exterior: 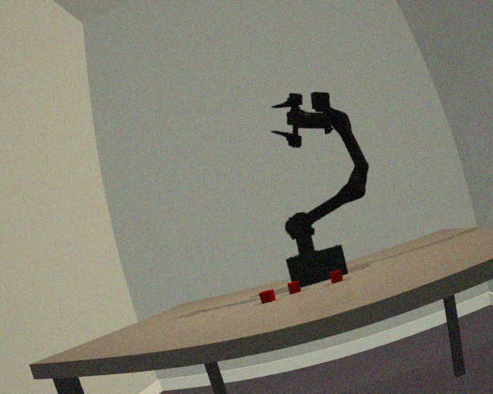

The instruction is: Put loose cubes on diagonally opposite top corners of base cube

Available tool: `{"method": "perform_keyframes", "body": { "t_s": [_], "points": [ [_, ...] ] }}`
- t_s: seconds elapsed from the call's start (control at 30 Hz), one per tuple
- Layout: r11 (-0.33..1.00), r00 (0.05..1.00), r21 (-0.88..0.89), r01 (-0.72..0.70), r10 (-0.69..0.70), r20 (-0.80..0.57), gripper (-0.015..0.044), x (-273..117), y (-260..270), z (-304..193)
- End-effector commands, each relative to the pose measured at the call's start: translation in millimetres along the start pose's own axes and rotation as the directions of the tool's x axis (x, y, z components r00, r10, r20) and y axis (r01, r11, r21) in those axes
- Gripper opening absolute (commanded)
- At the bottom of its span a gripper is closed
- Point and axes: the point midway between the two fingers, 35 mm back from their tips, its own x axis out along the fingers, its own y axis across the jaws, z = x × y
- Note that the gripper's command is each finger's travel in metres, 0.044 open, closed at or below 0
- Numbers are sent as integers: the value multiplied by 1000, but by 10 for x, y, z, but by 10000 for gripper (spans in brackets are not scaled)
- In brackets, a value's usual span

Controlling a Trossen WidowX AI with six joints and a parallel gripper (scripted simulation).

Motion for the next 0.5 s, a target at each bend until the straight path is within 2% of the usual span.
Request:
{"method": "perform_keyframes", "body": {
  "t_s": [0.0, 0.13, 0.47],
  "points": [
    [1000, 1000, 0, 2, -2, -2, 374, 5, -3, 16],
    [999, 998, 3, 38, -38, -55, 269, 134, -73, 306],
    [985, 953, -60, 161, -171, -250, 265, 767, -464, 846]
  ]
}}
